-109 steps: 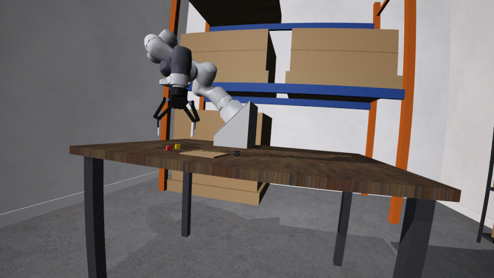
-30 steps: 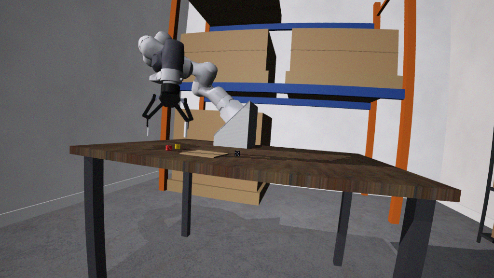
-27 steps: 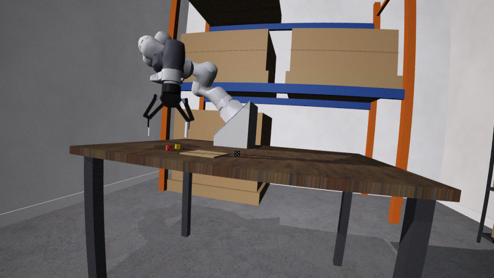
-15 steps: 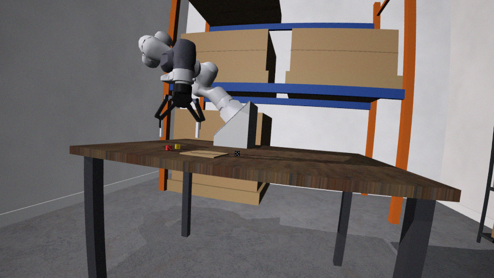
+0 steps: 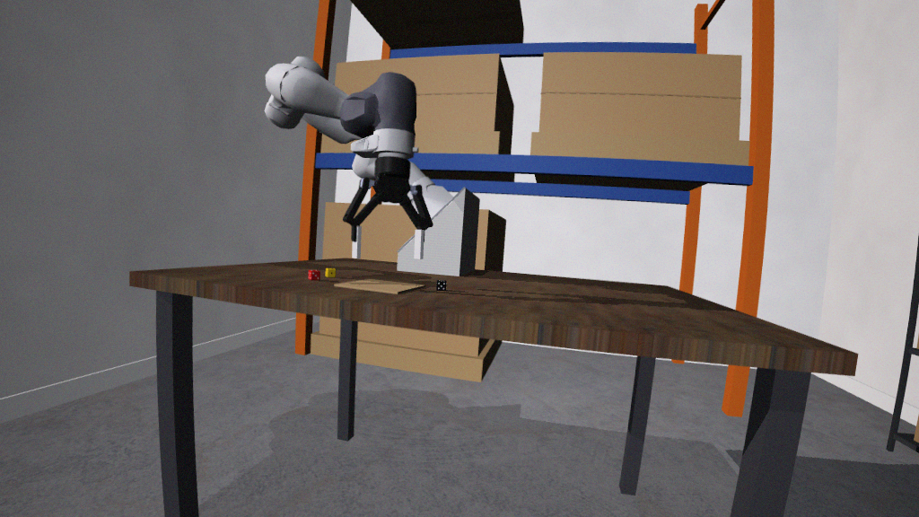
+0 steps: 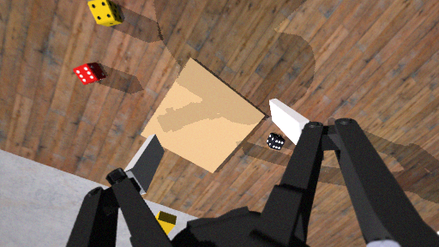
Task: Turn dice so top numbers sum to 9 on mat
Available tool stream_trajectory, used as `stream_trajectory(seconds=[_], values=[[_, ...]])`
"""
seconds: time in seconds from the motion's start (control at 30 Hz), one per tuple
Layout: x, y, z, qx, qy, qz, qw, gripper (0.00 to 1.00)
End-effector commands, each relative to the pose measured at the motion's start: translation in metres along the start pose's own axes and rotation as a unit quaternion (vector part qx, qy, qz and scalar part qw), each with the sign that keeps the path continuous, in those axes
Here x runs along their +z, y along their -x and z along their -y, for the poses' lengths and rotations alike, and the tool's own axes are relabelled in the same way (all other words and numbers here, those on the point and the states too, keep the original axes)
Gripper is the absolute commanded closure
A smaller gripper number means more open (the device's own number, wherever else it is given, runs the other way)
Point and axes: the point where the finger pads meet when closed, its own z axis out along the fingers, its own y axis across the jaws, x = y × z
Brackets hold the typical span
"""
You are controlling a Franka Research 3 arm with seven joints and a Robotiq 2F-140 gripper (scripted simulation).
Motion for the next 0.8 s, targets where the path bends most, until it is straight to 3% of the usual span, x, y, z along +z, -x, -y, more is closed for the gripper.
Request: stream_trajectory(seconds=[0.0, 0.37, 0.77], values=[[0.003, 0.010, -0.009, 0.045, -0.009, -0.009, 0.999, 0.00], [0.004, 0.056, -0.065, 0.045, -0.009, -0.009, 0.999, 0.00], [0.005, 0.069, -0.081, 0.045, -0.009, -0.009, 0.999, 0.00]])
